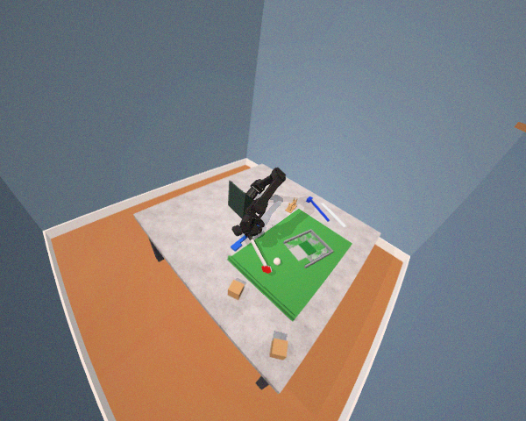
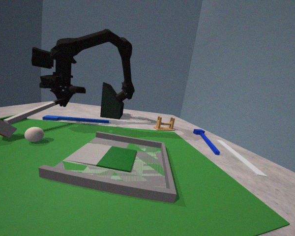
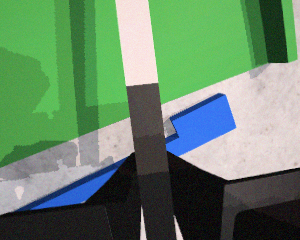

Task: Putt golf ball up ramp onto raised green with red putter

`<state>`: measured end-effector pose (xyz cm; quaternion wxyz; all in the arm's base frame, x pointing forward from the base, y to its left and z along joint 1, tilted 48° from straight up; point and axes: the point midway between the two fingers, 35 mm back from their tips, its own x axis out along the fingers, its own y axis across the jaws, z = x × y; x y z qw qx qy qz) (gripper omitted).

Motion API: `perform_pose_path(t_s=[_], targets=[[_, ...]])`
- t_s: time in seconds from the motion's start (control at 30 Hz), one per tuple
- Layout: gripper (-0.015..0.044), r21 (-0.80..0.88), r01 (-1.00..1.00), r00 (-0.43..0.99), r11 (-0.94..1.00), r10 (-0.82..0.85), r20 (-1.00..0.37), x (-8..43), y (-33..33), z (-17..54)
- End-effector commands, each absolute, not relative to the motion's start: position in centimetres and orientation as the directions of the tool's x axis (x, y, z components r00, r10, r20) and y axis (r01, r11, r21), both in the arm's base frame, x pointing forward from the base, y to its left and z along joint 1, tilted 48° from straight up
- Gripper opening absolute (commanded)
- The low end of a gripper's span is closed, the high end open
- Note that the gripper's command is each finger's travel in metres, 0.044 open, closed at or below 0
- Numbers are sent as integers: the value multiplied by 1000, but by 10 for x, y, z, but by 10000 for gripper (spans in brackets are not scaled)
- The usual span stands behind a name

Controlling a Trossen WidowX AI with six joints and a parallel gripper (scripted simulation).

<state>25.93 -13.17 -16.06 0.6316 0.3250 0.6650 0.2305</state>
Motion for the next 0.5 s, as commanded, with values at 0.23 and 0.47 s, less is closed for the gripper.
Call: perform_pose_path(t_s=[0.23,0.47], targets=[[0,718,142,10,682,724,-690,259,-133,-161],[0,715,142,12,684,721,-692,278,-82,-103]])
